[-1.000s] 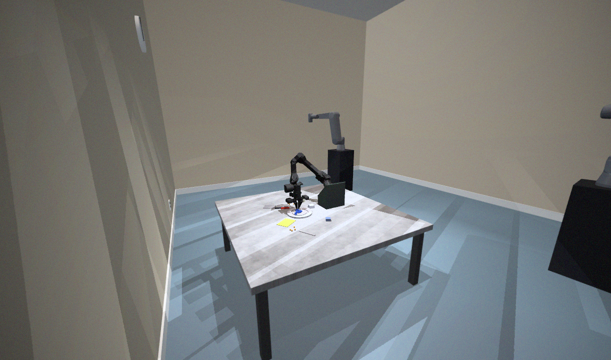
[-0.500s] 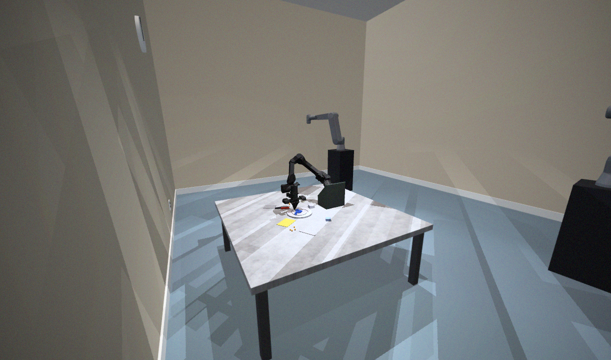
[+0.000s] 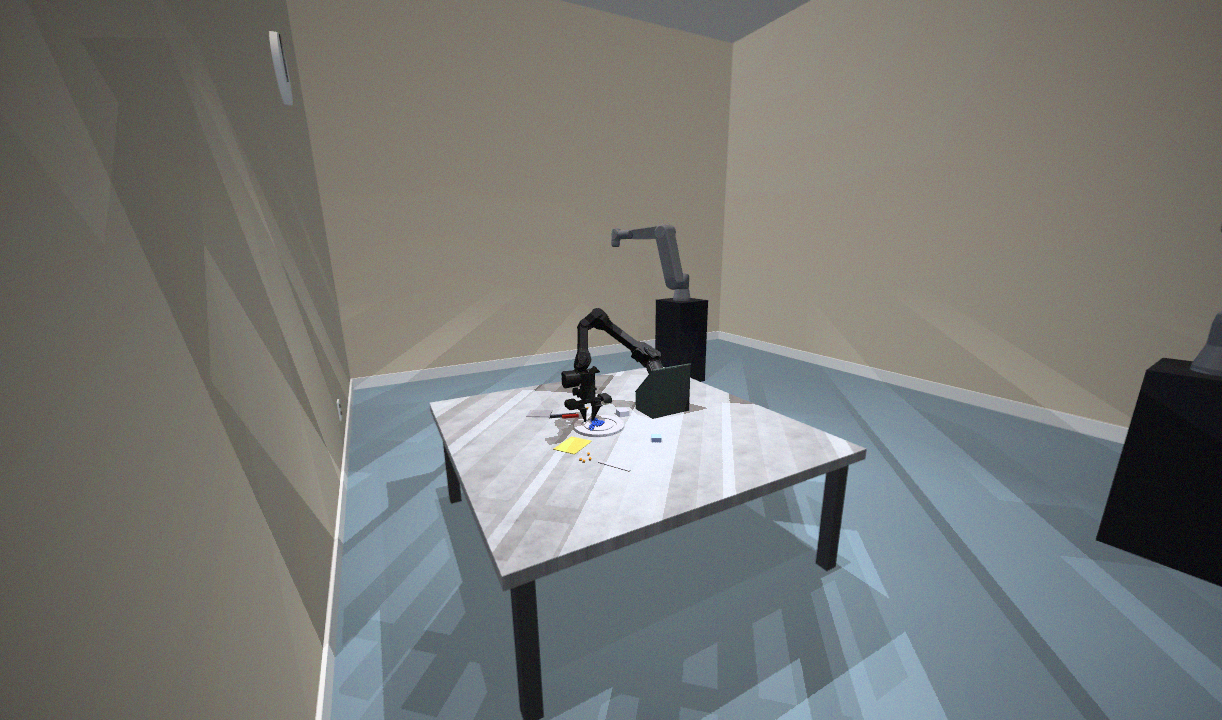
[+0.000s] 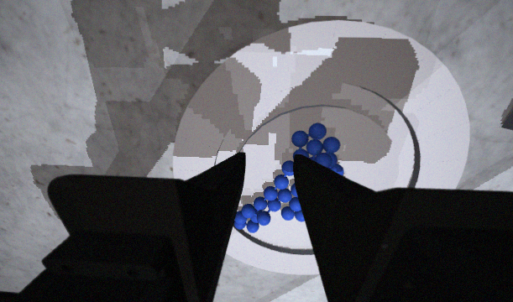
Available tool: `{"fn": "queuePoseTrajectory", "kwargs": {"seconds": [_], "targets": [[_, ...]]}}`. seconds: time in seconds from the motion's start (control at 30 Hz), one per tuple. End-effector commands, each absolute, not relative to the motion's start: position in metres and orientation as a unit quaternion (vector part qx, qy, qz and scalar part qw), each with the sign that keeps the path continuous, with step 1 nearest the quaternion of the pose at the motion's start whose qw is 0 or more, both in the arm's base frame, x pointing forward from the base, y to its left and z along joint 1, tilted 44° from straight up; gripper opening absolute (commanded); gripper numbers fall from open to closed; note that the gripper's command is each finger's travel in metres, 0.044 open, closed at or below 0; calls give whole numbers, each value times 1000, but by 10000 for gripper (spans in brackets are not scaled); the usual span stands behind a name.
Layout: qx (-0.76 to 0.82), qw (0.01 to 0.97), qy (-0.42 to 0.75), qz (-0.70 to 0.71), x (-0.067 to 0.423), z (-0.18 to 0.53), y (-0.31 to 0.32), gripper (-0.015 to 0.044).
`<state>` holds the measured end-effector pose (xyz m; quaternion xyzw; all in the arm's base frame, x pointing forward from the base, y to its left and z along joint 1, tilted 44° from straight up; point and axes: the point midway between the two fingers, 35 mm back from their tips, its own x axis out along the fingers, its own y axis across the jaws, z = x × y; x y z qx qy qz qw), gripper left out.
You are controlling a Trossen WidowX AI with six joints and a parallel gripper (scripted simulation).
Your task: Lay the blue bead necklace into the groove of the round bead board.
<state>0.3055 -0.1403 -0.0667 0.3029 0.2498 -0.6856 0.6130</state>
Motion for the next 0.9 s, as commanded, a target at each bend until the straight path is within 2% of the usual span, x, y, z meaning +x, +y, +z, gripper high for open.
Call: {"fn": "queuePoseTrajectory", "kwargs": {"seconds": [0.0,0.27,0.87], "targets": [[303,613,249,-686,305,-66,-141,236],[301,612,252,-687,304,-65,-138,440],[298,613,251,-687,305,-60,-133,440]]}}
